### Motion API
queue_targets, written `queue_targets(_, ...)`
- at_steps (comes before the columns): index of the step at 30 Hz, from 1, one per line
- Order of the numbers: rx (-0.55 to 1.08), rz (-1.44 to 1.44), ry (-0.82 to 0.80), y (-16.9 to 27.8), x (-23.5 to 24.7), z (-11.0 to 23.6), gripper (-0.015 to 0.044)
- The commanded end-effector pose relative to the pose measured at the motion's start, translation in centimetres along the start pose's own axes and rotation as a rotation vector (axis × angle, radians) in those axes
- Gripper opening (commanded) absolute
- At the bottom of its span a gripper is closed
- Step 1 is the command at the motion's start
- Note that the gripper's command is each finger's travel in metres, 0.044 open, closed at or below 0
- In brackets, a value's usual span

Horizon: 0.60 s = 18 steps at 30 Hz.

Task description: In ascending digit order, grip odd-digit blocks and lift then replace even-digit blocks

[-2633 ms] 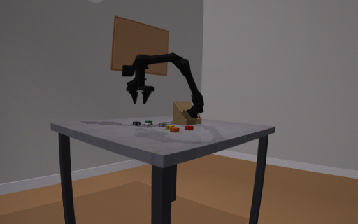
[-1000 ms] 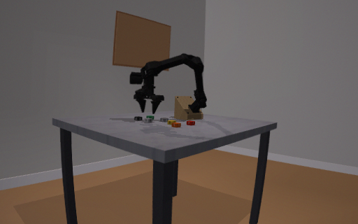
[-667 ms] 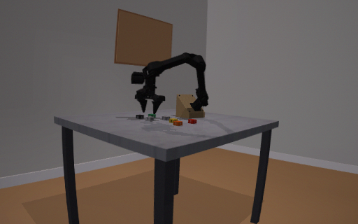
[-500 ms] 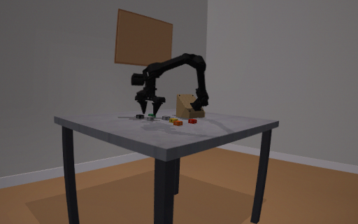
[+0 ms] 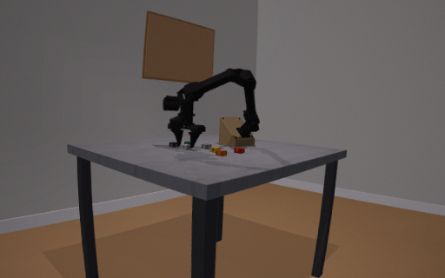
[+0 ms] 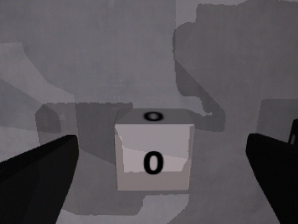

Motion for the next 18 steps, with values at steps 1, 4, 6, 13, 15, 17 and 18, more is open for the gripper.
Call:
queue_targets(1,0.0,-0.01,-0.005,0.13,-0.05,-0.18,0.0269)
queue_targets(4,0.0,-0.01,-0.005,0.13,-0.05,-0.18,0.019)
queue_targets(6,0.0,-0.01,-0.005,0.13,-0.05,-0.18,0.0138)
queue_targets(13,0.0,-0.01,-0.005,0.13,-0.05,-0.18,0.012)
queue_targets(15,0.0,-0.01,-0.005,0.13,-0.05,-0.18,0.012)
queue_targets(17,0.0,-0.01,-0.005,0.13,-0.05,-0.18,0.012)
queue_targets(18,0.0,-0.01,-0.005,0.13,-0.05,-0.18,0.012)
Point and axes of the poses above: the point midway between the two fingers, 35 mm back from their tips, its own z axis back along the fingers, its own x axis across the jaws, y = z × x, the point moved 7 cm from there along z, back along the fingers, and after that the axes turned 5 degrees about -z, right-handed, at the moved point
